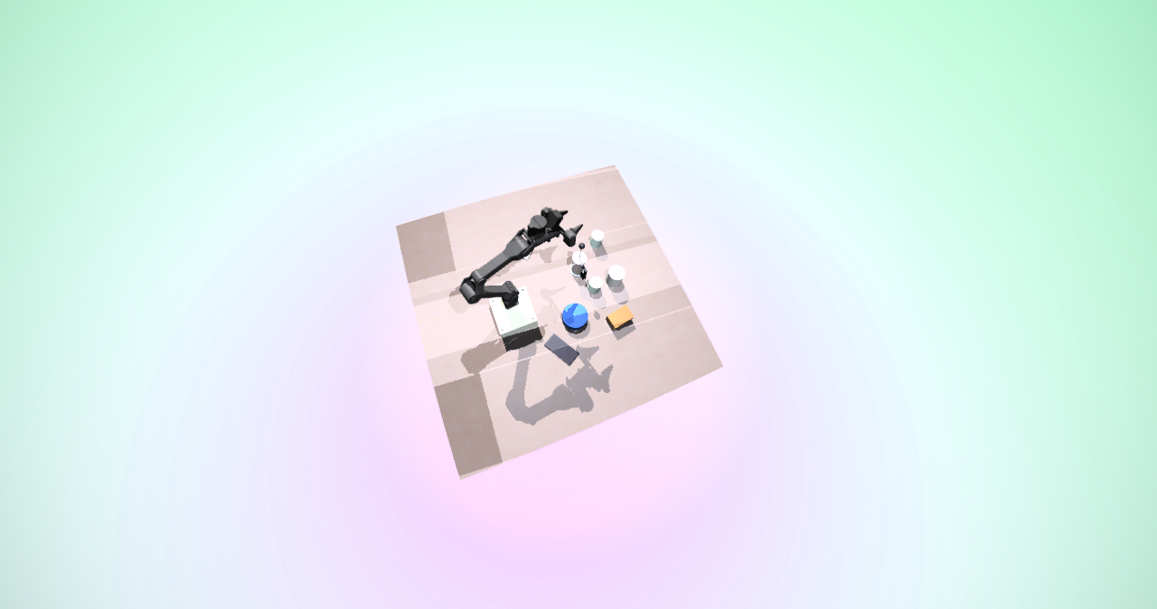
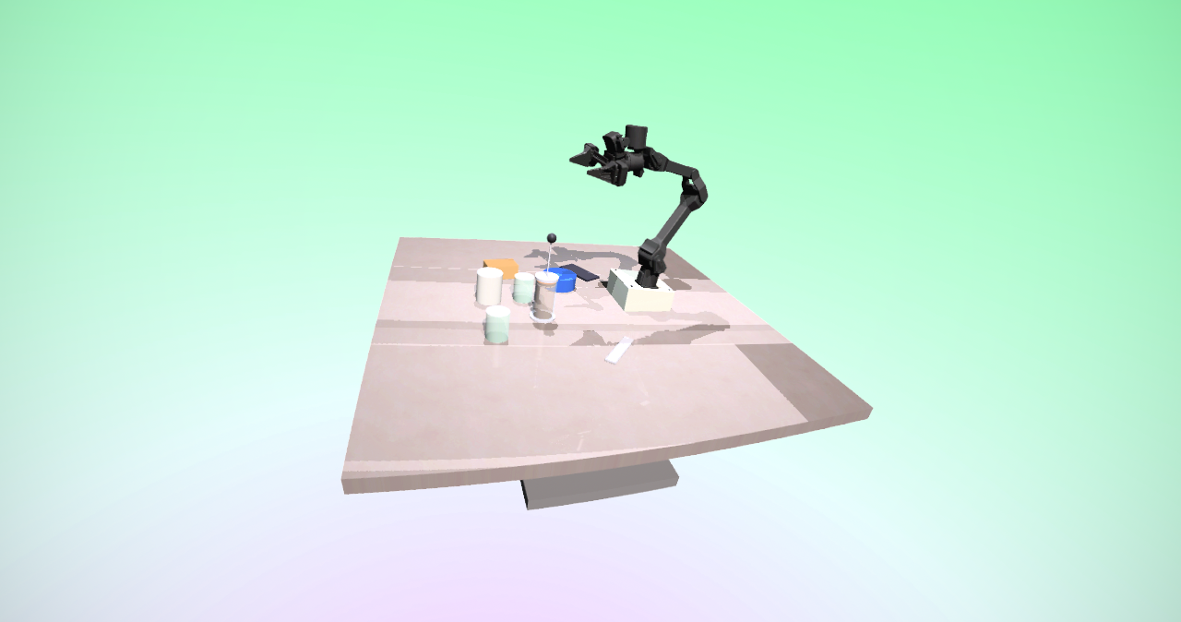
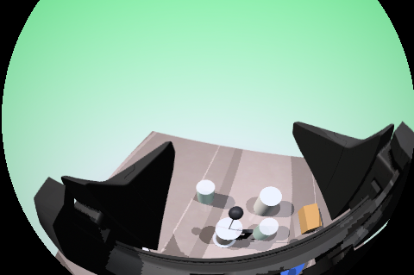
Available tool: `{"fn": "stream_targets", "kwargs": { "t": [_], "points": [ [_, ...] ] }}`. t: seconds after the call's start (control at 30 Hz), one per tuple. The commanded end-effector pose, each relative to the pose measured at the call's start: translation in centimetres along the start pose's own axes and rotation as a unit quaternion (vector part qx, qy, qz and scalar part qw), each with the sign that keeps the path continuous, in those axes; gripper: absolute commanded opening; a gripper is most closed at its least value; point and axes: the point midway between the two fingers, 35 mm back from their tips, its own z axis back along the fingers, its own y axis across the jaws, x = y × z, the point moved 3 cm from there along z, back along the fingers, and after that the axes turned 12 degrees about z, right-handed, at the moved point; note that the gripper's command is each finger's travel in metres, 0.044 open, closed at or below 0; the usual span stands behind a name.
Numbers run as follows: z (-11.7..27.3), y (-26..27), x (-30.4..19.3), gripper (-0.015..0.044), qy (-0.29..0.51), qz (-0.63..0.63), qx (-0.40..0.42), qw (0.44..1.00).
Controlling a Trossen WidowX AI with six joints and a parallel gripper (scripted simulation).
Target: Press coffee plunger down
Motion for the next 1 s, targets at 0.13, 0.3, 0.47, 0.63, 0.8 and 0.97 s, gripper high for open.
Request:
{"fn": "stream_targets", "kwargs": {
  "t": [0.13, 0.3, 0.47, 0.63, 0.8, 0.97],
  "points": [
    [-3.1, 1.4, -10.3, 0.044, 0.19, -0.094, 0.023, 0.977],
    [-3.2, 2.1, -11.9, 0.044, 0.195, -0.096, 0.024, 0.976],
    [-3.5, 3.5, -15.6, 0.044, 0.195, -0.097, 0.022, 0.976],
    [-3.5, 3.6, -16.0, 0.044, 0.195, -0.097, 0.022, 0.976],
    [-3.9, 3.7, -16.1, 0.044, 0.195, -0.097, 0.022, 0.976],
    [-4.7, 3.7, -16.4, 0.044, 0.195, -0.097, 0.022, 0.976]
  ]
}}
